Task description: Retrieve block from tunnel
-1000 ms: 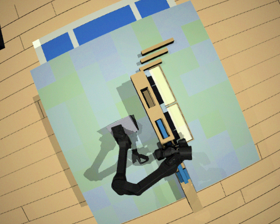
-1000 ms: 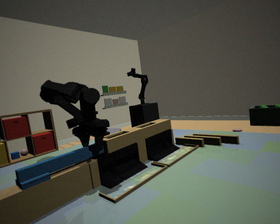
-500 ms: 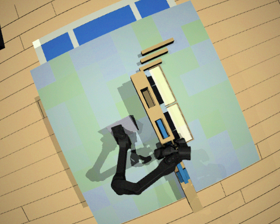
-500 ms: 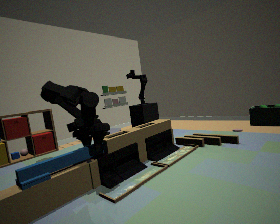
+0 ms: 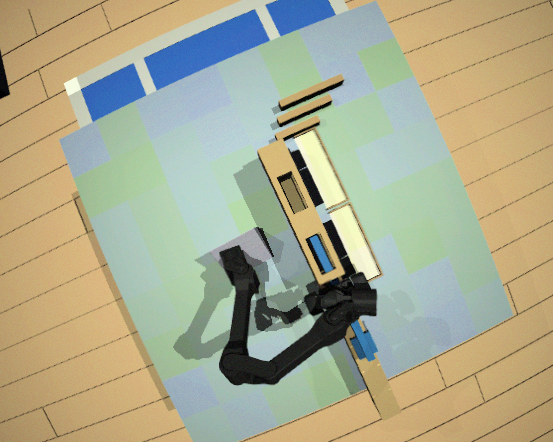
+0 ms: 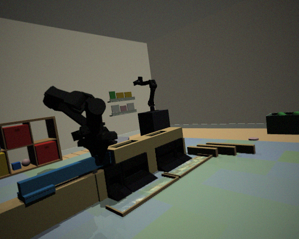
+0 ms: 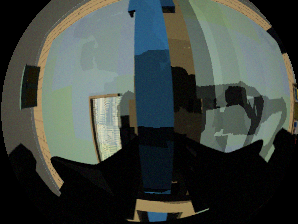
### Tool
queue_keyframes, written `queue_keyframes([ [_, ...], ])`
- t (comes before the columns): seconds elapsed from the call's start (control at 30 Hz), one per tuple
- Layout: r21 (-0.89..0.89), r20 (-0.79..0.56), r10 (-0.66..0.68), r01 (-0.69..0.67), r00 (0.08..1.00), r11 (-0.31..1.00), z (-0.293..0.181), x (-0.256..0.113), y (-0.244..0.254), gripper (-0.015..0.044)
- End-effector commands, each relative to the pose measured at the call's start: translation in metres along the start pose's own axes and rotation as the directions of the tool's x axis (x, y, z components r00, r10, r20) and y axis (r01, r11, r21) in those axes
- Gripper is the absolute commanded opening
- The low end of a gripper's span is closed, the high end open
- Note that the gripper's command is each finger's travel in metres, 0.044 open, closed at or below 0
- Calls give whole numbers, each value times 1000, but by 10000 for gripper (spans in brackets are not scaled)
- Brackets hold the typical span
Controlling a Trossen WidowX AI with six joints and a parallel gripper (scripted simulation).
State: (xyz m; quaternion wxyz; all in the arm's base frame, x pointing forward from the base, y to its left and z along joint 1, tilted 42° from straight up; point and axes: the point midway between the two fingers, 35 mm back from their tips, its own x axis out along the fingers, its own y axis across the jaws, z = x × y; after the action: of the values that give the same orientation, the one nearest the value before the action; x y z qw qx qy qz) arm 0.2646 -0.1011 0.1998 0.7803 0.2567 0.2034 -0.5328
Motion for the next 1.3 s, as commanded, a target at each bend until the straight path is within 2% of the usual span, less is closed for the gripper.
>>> queue_keyframes([
  [0.0, 10, -2, 2, -2, 1000, 1000, 7, 1, 1, 0],
  [0.6, 1, 2, 4, -4, 1000, 1000, 59, 15, -2, 0],
  [1.27, 1, 2, 4, -4, 1000, 1000, 60, 15, -2, 0],
])
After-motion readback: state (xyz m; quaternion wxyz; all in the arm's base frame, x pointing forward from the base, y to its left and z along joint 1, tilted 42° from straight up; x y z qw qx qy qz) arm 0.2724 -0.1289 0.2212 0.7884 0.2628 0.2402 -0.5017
